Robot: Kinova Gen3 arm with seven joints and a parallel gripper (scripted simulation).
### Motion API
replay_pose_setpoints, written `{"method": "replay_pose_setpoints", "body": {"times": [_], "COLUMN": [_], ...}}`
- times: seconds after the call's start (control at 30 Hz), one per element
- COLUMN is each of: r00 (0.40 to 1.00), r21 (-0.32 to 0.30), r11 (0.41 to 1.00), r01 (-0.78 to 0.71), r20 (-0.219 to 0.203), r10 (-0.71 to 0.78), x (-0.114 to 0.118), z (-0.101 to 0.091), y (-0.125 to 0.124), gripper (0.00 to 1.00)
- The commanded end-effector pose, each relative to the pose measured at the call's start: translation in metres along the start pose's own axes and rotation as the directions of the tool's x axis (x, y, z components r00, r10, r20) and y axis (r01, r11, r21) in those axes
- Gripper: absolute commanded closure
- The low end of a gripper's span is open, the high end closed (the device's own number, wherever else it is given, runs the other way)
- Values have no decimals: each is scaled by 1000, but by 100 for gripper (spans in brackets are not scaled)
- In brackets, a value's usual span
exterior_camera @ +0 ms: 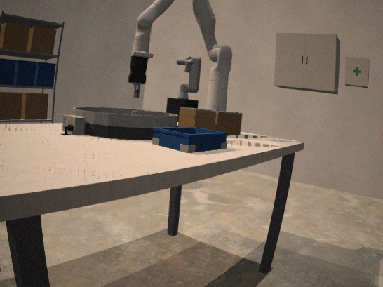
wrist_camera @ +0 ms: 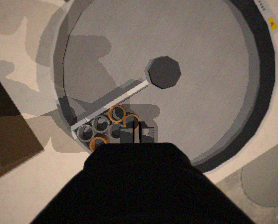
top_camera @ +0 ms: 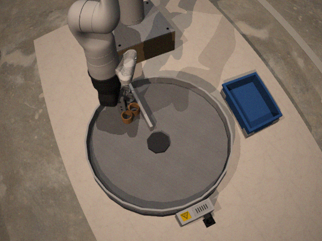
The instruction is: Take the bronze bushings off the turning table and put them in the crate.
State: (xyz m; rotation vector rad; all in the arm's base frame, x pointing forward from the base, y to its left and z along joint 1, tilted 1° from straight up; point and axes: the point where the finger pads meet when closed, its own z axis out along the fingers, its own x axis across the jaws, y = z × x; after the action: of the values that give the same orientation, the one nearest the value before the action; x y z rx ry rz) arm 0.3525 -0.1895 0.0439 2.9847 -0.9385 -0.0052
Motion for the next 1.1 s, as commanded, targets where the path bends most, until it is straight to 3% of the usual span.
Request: {"method": "replay_pose_setpoints", "body": {"times": [0.0,0.23,0.4,0.8,0.83,1.07], "r00": [1000,1000,972,972,972,972], "r21": [0,0,0,0,0,0], "r11": [1000,1000,972,972,972,972], "r01": [4,4,-235,-235,-235,-235], "r20": [0,0,0,0,0,0], "r10": [-4,-4,235,235,235,235], "x": [0,0,3,3,3,3], "z": [0,0,4,4,4,4], "y": [-2,-2,0,0,0,0], "gripper": [73,73,73,73,58,58]}}
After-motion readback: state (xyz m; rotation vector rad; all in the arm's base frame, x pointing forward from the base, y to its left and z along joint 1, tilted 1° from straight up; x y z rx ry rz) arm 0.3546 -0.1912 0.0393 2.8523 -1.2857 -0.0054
